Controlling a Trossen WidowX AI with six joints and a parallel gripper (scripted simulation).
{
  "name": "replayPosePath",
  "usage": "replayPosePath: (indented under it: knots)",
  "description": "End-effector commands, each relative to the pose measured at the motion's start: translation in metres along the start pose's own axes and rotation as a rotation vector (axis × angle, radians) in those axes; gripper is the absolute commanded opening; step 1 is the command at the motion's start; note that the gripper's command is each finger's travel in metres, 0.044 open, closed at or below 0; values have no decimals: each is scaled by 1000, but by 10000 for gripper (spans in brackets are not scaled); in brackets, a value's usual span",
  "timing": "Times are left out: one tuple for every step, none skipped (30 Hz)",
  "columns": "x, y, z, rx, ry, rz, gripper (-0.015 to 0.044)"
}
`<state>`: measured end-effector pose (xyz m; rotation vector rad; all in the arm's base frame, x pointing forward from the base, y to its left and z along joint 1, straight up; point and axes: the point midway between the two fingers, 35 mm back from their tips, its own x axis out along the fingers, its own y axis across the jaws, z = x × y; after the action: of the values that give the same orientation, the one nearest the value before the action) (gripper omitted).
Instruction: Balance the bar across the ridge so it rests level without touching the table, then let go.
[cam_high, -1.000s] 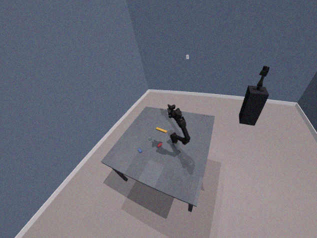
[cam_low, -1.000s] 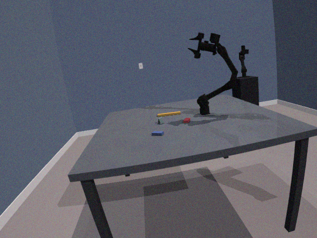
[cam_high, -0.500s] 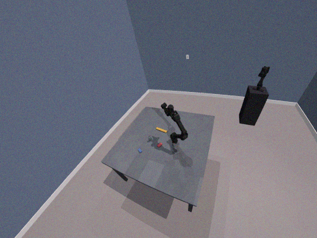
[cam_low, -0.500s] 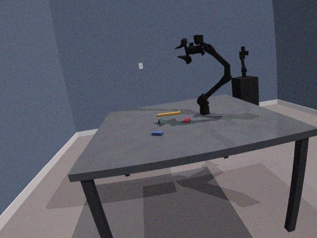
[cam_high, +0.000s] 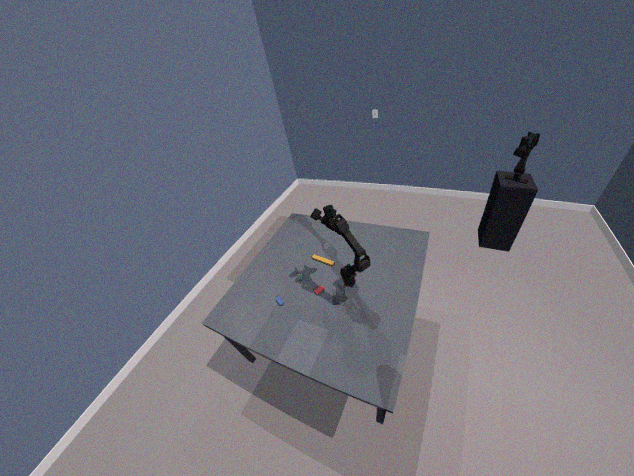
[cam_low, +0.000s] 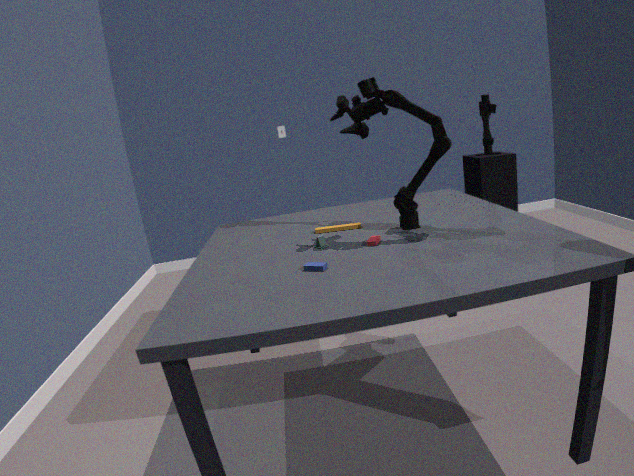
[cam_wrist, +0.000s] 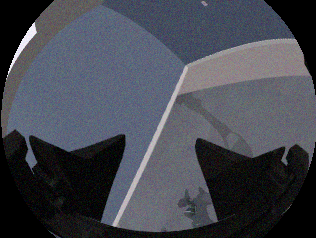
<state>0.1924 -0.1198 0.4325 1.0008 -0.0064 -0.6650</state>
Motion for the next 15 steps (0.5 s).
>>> replayPosePath:
  knots:
    - [22, -9, -10, -81, 59, -61, 315]
    - [27, -12, -12, -100, 72, -77, 315]
    - [33, -15, -14, -118, 86, -93, 315]
    - [38, -18, -16, -136, 100, -108, 315]
    - [43, -21, -19, -155, 115, -124, 315]
    - [49, -24, -21, -173, 129, -139, 315]
    - [54, -27, -24, -191, 144, -154, 315]
    - [58, -30, -26, -209, 159, -168, 315]
    - [63, -33, -28, -227, 175, -182, 315]
    - [67, -36, -31, -249, 190, -193, 315]
    - [71, -38, -33, -271, 205, -203, 315]
    - [75, -41, -36, -293, 221, -214, 315]
    - [79, -44, -38, -315, 237, -224, 315]
    - [83, -47, -41, -337, 254, -233, 315]
    - [87, -49, -44, -359, 270, -243, 315]
